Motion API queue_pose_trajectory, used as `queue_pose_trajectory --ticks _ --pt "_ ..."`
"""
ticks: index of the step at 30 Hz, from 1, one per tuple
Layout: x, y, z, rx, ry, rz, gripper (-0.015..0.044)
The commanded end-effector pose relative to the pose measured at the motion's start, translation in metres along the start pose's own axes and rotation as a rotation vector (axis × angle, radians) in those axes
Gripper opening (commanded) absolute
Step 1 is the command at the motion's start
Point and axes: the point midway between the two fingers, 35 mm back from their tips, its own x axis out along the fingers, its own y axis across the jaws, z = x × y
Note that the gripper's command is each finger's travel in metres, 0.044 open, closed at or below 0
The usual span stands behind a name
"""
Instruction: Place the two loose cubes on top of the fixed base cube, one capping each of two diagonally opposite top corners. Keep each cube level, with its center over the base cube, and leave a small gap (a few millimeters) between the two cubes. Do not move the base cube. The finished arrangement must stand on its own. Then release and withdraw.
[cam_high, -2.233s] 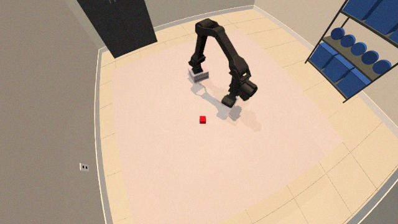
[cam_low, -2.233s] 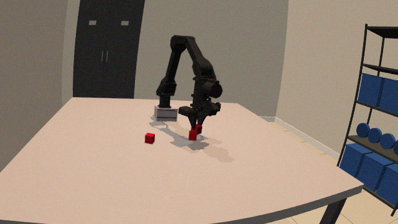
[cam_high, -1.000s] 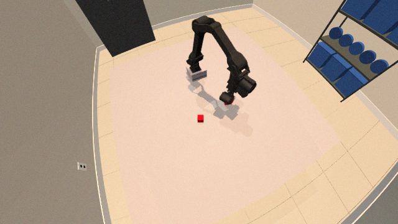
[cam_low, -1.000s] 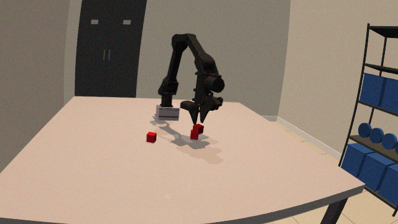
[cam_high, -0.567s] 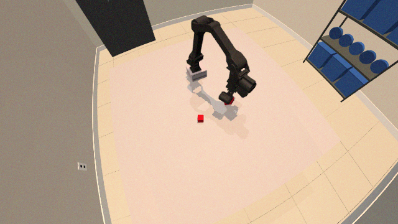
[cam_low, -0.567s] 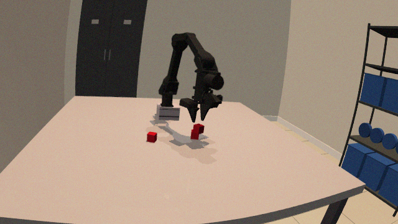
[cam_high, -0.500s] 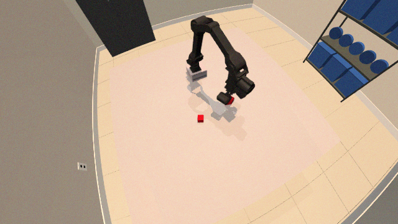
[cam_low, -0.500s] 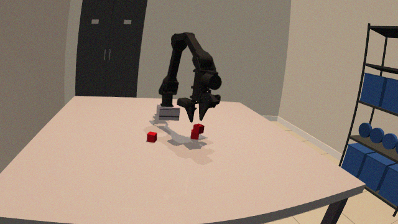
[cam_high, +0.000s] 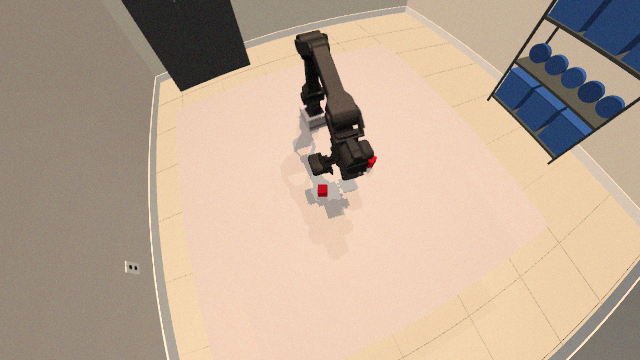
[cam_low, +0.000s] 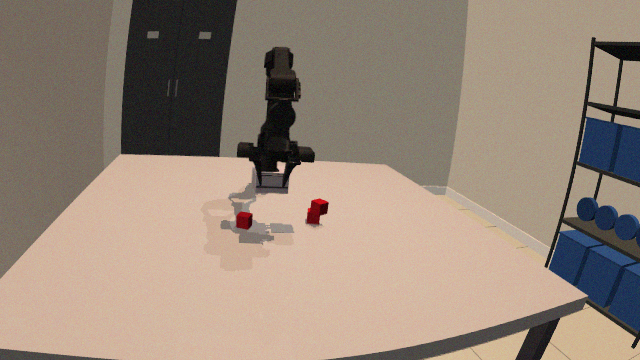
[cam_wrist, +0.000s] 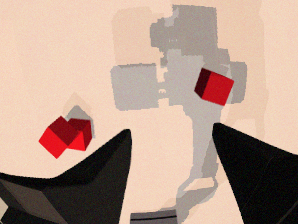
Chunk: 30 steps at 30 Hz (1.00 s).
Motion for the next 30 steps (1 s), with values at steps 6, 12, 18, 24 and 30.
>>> queue_pose_trajectory --ticks 6,12,18,24,30 --pt "-0.015 -0.063 0.003 0.32 0.001 0.003 0.0265" --pt "-0.013 -0.066 0.003 0.333 0.001 0.003 0.0265" --pt "0.04 -0.066 0.004 0.333 0.002 0.003 0.0265" --pt "0.048 -0.066 0.003 0.333 0.002 0.003 0.0265" --pt "0.062 -0.066 0.003 0.333 0.002 0.003 0.0265"
